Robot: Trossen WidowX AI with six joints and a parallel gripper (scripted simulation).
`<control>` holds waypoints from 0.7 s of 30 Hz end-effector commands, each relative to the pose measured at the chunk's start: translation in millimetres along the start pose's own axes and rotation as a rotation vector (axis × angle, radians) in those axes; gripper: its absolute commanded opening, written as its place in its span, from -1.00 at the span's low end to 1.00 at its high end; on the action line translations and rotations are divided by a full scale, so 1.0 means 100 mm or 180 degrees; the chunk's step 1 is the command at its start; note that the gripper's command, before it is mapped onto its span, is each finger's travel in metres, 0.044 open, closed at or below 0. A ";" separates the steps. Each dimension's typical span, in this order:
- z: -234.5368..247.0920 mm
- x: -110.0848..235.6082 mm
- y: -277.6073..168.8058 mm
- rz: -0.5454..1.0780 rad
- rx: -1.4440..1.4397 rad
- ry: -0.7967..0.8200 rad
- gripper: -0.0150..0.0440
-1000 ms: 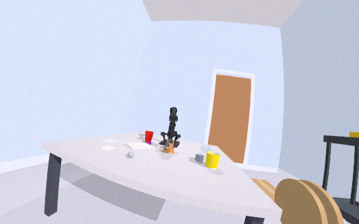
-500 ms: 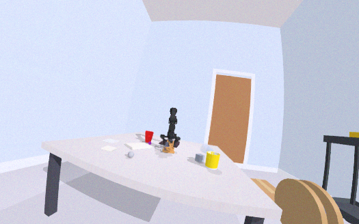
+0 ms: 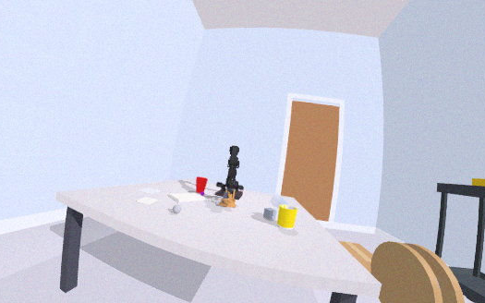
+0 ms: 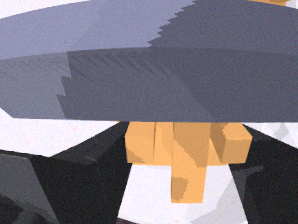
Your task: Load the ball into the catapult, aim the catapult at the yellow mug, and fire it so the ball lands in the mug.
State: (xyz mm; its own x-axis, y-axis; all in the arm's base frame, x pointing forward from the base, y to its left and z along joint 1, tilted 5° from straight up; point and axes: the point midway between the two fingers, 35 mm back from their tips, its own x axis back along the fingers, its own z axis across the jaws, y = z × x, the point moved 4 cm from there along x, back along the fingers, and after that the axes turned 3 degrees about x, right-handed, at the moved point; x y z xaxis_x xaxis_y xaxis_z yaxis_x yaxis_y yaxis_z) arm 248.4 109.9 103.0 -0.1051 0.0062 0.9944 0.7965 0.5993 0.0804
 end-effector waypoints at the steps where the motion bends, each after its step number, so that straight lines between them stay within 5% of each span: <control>1: 0.00 0.00 0.00 -0.0001 -0.0002 -0.0005 -0.05; 4: 0.00 0.00 0.00 -0.0001 -0.0002 -0.0005 -0.11; 8: 0.00 0.39 0.01 -0.0001 -0.0001 0.0000 -0.47; 21: 0.31 0.50 0.16 0.0003 -0.0692 0.0020 -0.49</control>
State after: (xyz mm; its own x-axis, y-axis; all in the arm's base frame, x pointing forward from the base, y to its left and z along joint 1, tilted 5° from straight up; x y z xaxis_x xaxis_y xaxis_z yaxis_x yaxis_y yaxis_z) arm 238.9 127.4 148.4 -0.0908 0.0078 0.9958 0.8649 0.4963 0.0750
